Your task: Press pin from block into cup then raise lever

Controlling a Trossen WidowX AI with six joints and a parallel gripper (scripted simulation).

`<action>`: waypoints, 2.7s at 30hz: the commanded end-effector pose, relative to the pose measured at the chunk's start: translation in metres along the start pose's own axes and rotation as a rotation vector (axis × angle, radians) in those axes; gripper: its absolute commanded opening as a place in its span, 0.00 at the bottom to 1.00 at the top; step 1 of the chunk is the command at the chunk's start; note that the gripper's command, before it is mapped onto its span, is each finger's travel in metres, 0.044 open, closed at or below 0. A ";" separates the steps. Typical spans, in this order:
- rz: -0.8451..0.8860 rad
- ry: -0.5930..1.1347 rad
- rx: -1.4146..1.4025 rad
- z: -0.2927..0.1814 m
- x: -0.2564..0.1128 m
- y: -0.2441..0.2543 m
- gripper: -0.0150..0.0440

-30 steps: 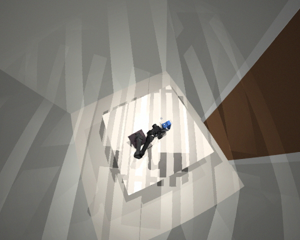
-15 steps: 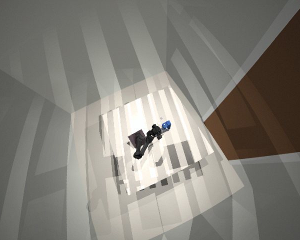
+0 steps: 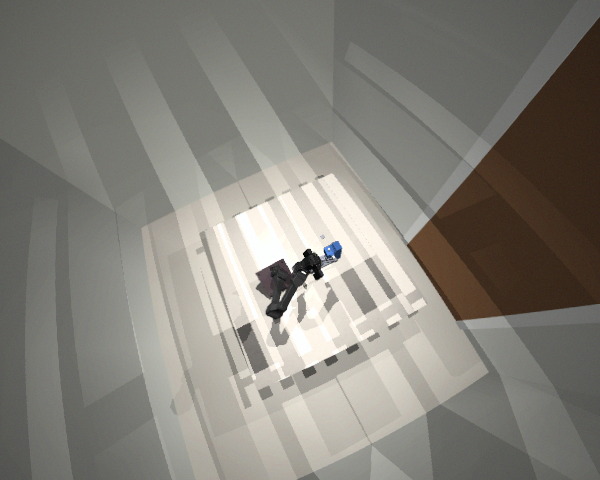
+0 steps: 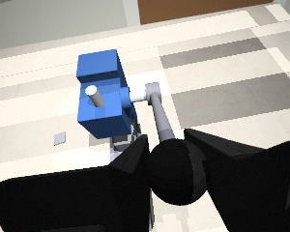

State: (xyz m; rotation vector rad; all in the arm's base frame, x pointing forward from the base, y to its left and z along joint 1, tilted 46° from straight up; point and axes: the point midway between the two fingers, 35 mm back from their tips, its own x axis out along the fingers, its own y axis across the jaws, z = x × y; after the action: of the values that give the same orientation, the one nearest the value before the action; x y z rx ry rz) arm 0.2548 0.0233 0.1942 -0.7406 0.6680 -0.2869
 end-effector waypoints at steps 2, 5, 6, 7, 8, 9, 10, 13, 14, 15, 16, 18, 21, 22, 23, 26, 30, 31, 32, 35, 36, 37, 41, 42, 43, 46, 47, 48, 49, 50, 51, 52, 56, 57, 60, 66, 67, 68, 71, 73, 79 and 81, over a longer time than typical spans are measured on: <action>-0.007 0.013 -0.013 -0.007 0.001 -0.001 0.25; -0.007 0.013 -0.013 -0.009 0.001 -0.001 0.25; -0.007 0.013 -0.013 -0.009 0.001 -0.001 0.25; -0.007 0.013 -0.013 -0.010 0.001 -0.001 0.25; -0.007 0.013 -0.013 -0.010 0.001 -0.001 0.25; -0.007 0.013 -0.013 -0.011 0.002 -0.001 0.25; -0.007 0.013 -0.013 -0.011 0.002 -0.001 0.25; -0.007 0.013 -0.013 -0.013 0.002 -0.001 0.25; -0.007 0.013 -0.013 -0.013 0.002 -0.001 0.25; -0.007 0.013 -0.013 -0.014 0.002 -0.001 0.25; -0.007 0.013 -0.013 -0.014 0.002 -0.001 0.25; -0.007 0.013 -0.013 -0.015 0.002 -0.001 0.25; -0.007 0.013 -0.013 -0.016 0.002 -0.001 0.25; -0.007 0.013 -0.013 -0.017 0.002 -0.001 0.25; -0.007 0.013 -0.013 -0.017 0.002 -0.001 0.25; -0.007 0.013 -0.013 -0.019 0.003 -0.001 0.25; -0.007 0.013 -0.013 -0.021 0.003 -0.001 0.25; -0.007 0.013 -0.013 -0.021 0.003 -0.001 0.25; -0.007 0.013 -0.013 -0.022 0.003 -0.001 0.25; -0.007 0.013 -0.013 -0.023 0.003 -0.001 0.25; -0.007 0.013 -0.013 -0.023 0.004 -0.001 0.25; -0.007 0.013 -0.013 -0.024 0.004 -0.001 0.25; -0.007 0.013 -0.013 -0.026 0.004 -0.001 0.25; -0.007 0.013 -0.013 -0.026 0.004 -0.001 0.25; -0.007 0.013 -0.013 -0.027 0.004 -0.001 0.25; -0.007 0.013 -0.013 -0.028 0.005 -0.001 0.25; -0.007 0.013 -0.013 -0.028 0.005 -0.001 0.25; -0.007 0.013 -0.013 -0.029 0.005 -0.001 0.25; -0.007 0.013 -0.013 -0.029 0.005 -0.001 0.25; -0.007 0.013 -0.013 -0.030 0.005 -0.001 0.25; -0.007 0.013 -0.013 -0.030 0.005 -0.001 0.25; -0.007 0.013 -0.013 -0.031 0.005 -0.001 0.25; -0.007 0.013 -0.013 -0.033 0.006 -0.001 0.25; -0.007 0.013 -0.013 -0.033 0.006 -0.001 0.25; -0.007 0.013 -0.013 -0.034 0.006 -0.001 0.25; -0.007 0.013 -0.013 -0.037 0.007 -0.001 0.25; -0.007 0.013 -0.013 -0.038 0.007 -0.001 0.25; -0.007 0.013 -0.013 -0.038 0.007 -0.001 0.25; -0.007 0.013 -0.013 -0.039 0.008 -0.001 0.25; -0.007 0.013 -0.013 -0.040 0.008 -0.001 0.25; -0.007 0.013 -0.013 -0.043 0.009 -0.001 0.25; -0.007 0.013 -0.013 -0.044 0.009 -0.001 0.25</action>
State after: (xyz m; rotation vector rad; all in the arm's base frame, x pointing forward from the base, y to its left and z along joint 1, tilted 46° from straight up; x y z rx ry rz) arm 0.2365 0.0019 0.1726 -0.7381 0.6584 -0.2759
